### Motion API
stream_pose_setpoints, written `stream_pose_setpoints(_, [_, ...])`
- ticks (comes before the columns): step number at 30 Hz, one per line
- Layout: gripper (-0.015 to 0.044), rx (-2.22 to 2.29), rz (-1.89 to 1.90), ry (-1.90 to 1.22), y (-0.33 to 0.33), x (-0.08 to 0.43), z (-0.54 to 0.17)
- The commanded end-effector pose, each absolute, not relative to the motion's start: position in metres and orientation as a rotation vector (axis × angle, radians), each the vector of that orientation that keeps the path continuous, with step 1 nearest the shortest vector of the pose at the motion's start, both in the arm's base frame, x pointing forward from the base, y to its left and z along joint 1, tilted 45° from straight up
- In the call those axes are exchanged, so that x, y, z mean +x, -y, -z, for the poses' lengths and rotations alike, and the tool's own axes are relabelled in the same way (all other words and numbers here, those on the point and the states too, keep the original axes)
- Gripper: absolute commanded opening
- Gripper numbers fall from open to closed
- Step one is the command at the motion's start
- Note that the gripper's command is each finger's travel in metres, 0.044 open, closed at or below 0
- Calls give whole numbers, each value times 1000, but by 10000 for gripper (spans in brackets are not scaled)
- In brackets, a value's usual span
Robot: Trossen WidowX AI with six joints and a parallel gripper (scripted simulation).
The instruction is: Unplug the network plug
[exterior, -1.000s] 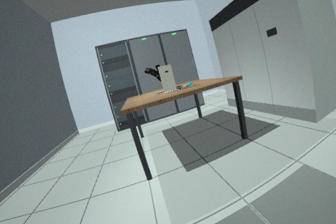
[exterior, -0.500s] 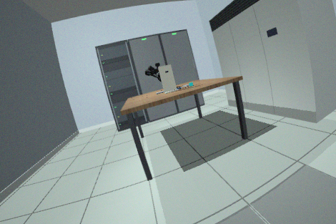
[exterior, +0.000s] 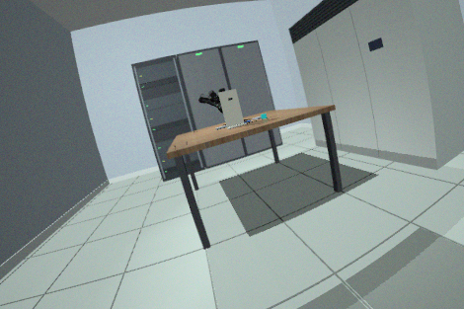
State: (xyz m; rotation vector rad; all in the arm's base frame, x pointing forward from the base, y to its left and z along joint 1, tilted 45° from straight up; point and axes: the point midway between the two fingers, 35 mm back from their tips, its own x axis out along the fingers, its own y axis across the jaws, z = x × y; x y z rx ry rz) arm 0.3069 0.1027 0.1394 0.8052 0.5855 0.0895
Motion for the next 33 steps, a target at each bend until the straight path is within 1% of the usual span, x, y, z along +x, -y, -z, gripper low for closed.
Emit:
stream_pose_setpoints(1, [0, 816, -34, -613, -102, 308, -124])
stream_pose_setpoints(33, [0, 771, 385, -713, -94, 298, -19])
